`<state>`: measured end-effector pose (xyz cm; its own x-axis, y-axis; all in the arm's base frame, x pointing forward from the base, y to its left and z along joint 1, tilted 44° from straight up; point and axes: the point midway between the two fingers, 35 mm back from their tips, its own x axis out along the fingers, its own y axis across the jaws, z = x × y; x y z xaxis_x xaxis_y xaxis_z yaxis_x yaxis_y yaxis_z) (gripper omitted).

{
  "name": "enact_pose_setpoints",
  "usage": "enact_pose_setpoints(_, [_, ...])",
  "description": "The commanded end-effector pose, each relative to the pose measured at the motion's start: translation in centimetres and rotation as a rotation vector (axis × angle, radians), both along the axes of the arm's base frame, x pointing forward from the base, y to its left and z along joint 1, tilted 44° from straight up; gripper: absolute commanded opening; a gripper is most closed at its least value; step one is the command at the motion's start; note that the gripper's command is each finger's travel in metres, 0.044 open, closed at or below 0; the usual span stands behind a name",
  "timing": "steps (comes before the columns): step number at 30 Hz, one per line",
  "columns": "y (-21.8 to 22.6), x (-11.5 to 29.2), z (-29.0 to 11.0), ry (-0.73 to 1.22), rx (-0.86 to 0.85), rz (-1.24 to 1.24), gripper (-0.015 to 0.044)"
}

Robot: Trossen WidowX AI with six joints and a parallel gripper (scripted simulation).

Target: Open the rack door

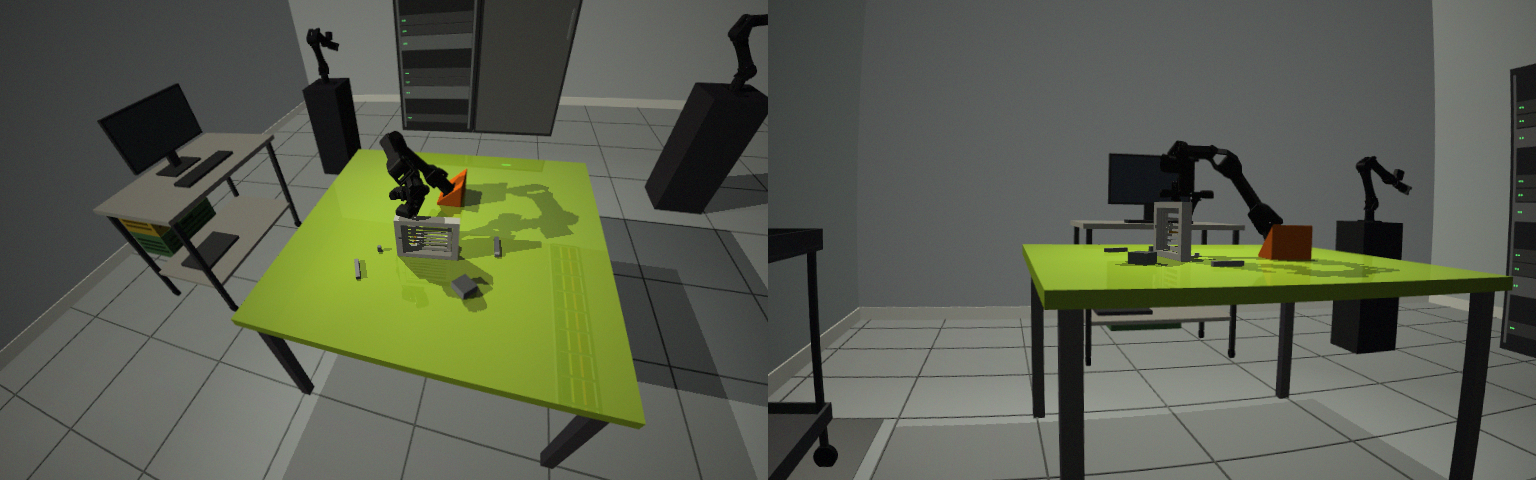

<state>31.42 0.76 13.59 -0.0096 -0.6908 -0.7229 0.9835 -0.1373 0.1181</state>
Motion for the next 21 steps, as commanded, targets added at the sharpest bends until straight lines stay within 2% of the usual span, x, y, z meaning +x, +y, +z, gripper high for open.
enact_pose_setpoints(1, [-0.03,0.11,-0.07,-0.048,0.000,-0.047,0.0025])
enact_pose_setpoints(19, [-0.03,0.11,-0.07,-0.048,0.000,-0.047,0.0025])
enact_pose_setpoints(21, [-0.03,0.11,-0.07,-0.048,0.000,-0.047,0.0077])
